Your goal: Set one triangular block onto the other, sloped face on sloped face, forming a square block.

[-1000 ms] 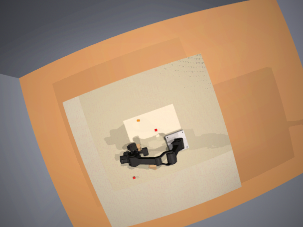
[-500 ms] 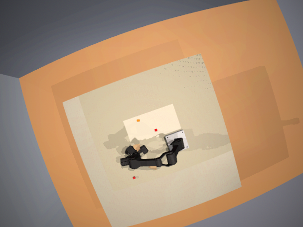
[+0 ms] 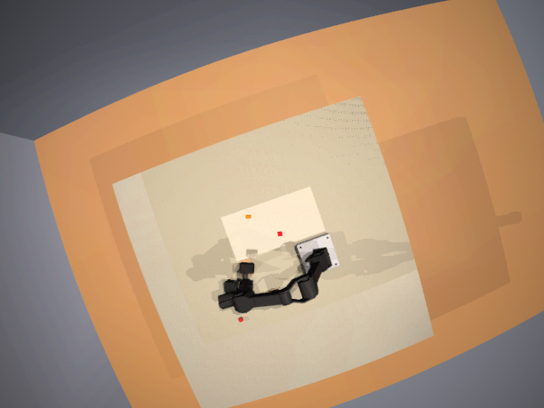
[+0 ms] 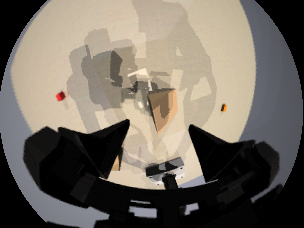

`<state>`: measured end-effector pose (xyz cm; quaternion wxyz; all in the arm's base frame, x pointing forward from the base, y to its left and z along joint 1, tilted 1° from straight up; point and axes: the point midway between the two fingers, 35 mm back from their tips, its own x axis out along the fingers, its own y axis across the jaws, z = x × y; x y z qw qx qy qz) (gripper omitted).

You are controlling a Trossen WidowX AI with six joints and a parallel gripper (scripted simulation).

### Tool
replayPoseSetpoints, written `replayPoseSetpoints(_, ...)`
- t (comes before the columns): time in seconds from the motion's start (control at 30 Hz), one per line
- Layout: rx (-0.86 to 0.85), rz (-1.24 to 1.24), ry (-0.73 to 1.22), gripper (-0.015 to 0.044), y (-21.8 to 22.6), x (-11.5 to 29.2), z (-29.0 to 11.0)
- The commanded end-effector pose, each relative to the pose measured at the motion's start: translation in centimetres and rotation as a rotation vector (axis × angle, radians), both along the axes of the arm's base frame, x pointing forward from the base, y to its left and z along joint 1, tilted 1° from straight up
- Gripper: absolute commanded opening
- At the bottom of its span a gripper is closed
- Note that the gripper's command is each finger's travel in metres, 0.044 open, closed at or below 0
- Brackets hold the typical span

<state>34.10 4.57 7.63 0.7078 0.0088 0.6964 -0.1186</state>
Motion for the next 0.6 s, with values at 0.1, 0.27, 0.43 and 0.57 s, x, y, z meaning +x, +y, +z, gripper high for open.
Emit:
replayPoseSetpoints(0.1, -0.171, 1.106, 0.242, 0.0440, 2.0, 0.1, 1.6)
replayPoseSetpoints(0.27, -0.210, 1.393, 0.334, 0.0440, 2.5, 0.0, 2.1)
replayPoseSetpoints(0.43, -0.236, 1.670, 0.432, 0.0440, 3.0, 0.0, 2.5)
replayPoseSetpoints(0.57, -0.241, 1.776, 0.471, 0.0440, 3.1, 0.0, 2.6)
